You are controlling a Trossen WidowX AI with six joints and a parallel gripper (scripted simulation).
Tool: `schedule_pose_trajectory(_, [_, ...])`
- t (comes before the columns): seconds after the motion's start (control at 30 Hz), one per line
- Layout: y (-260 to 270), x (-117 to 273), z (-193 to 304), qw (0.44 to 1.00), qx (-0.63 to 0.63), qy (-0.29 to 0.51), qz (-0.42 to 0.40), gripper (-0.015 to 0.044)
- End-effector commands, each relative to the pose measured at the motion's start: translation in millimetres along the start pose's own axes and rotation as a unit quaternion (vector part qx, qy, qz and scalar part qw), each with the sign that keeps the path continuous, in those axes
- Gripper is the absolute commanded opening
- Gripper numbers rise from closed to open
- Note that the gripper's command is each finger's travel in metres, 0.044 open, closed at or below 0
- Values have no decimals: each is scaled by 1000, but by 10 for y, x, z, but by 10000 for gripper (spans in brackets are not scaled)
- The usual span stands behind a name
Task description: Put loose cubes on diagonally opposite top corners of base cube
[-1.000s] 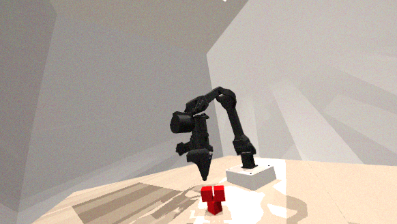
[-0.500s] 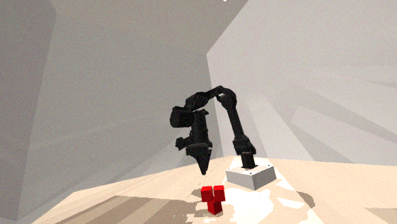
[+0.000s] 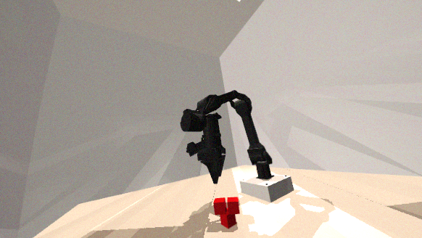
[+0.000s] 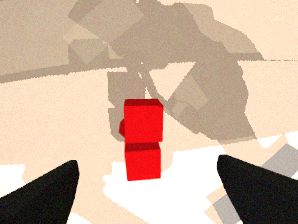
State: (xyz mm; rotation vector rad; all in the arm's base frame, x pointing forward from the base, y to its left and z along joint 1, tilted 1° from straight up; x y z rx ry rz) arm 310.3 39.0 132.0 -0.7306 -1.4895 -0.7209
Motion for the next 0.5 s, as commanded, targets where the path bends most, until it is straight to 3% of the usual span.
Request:
schedule_pose_trajectory(0.0, [92,0,166,1000,1,1,0,400])
schedule_pose_trajectory(0.27, [429,33,1248,1000,1,7,-2,400])
schedule_pose_trajectory(0.47, [438,36,1339,1000,1,7,-2,400])
Point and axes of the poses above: the point midway between the two fingers, 35 mm back from their tips, its own x axis back along the fingers, its own y axis across the jaws, z = x × y, the point moved 2 cm from there along x, back along the fingers, and after that the axes turned 6 degrees about -x, right-handed, at the moved point
